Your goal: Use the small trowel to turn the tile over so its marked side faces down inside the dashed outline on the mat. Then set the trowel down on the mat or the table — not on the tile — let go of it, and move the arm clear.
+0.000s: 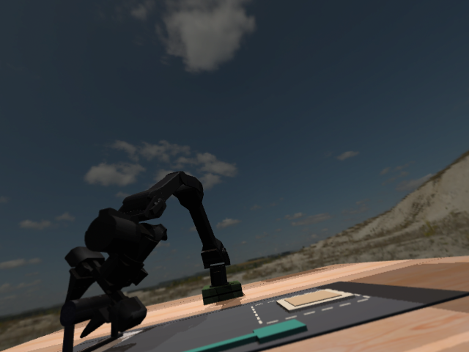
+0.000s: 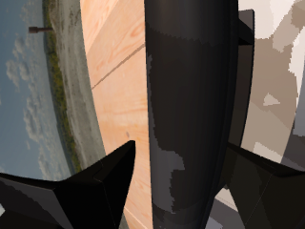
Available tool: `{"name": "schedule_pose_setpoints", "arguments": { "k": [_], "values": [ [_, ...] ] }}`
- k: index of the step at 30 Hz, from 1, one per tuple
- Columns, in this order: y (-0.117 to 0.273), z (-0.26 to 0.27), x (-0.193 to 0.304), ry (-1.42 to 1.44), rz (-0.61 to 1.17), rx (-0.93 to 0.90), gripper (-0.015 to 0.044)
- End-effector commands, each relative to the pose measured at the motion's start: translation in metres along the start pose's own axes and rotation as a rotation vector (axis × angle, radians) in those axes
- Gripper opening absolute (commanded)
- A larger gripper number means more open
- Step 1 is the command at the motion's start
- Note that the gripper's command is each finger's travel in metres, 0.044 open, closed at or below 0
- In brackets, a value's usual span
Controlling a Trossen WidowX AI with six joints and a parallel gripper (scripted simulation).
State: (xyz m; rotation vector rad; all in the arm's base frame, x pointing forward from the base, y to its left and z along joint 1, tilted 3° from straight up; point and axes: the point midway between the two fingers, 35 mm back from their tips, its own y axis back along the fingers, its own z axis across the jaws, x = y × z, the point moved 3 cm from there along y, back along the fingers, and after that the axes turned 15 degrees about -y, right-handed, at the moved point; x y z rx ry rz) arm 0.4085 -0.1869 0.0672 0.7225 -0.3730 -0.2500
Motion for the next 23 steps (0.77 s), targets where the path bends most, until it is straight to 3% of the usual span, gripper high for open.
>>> {"name": "schedule_pose_setpoints", "arguments": {
  "k": [1,9,14,23],
  "values": [
    [0.000,0.001,0.000,-0.003,0.002,-0.005,0.0300],
    [0.043,0.000,0.000,0.037,0.000,0.002,0.0300],
    [0.047,0.002,-0.001,0.039,0.000,0.002,0.0300],
    [0.108,0.079,-0.039,0.046,0.001,0.004,0.0300]
  ]
}}
